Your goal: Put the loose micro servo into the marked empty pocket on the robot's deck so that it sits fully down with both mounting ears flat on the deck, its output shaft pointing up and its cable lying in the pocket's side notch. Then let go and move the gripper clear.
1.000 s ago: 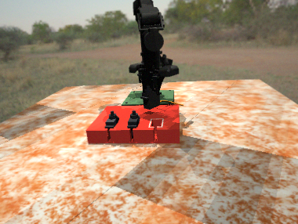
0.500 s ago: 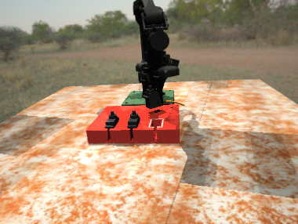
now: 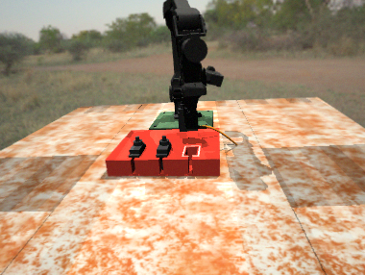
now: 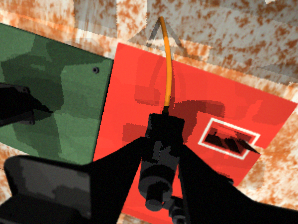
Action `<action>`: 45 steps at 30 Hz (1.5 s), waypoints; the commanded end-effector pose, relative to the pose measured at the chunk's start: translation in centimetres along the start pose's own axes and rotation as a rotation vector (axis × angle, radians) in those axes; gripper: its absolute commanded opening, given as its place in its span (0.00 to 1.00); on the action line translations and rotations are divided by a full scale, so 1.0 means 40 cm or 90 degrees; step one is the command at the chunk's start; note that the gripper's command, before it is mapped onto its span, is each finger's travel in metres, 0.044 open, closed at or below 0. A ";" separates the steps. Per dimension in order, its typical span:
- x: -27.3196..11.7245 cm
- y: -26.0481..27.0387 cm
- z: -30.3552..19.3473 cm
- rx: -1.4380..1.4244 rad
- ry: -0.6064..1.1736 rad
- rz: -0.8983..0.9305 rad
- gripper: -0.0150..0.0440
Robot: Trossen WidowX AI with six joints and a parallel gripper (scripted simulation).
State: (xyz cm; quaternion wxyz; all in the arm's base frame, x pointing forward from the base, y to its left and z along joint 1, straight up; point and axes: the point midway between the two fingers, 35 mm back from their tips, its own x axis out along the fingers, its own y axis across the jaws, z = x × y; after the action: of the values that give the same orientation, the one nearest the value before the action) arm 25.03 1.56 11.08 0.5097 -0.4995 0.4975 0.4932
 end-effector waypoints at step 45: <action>-0.003 -0.005 0.000 1.063 -0.003 -0.004 0.25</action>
State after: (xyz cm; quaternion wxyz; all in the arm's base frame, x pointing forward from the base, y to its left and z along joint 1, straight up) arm 25.05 1.56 11.09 0.7139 -0.0005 0.7002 0.0046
